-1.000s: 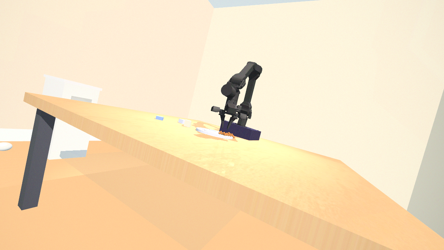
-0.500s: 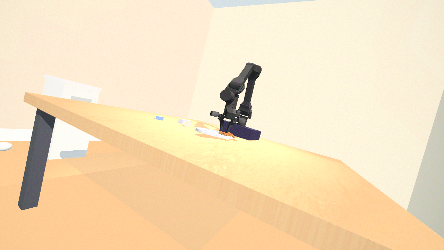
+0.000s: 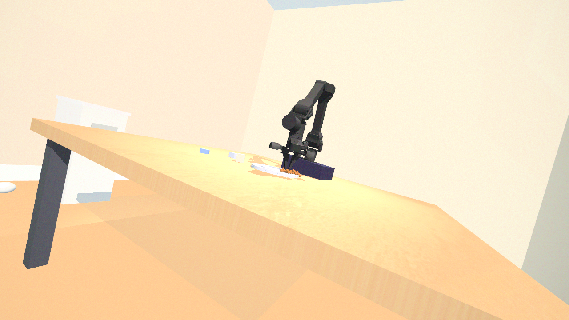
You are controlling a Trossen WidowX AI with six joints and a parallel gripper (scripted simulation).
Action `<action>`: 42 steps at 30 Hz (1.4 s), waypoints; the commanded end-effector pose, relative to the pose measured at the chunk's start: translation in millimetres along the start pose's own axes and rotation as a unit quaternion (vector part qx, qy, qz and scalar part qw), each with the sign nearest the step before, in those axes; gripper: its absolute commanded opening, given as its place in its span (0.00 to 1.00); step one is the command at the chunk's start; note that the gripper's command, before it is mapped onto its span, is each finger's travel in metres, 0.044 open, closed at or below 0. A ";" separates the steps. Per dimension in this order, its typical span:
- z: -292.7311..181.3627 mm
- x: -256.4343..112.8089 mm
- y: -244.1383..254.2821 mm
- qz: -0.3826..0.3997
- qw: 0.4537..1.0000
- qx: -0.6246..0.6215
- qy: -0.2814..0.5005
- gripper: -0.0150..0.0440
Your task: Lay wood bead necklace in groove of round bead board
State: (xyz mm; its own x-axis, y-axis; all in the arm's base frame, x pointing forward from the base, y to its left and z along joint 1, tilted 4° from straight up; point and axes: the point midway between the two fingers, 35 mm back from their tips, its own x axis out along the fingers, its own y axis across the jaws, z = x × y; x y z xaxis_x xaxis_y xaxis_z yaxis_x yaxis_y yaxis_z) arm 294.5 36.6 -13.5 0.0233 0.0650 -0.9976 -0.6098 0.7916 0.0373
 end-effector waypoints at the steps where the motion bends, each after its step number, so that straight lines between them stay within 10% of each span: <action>1: 0.5 -0.6 -0.3 0.000 1.000 0.000 -0.001 0.28; 42: -0.7 -6.6 -13.1 0.000 1.000 0.000 0.000 0.25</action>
State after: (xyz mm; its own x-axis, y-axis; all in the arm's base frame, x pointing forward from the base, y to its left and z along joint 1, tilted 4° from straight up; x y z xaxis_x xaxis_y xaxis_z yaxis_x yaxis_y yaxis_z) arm 294.7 31.8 -9.1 0.0163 0.0640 -0.9978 -0.6091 0.7920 0.0409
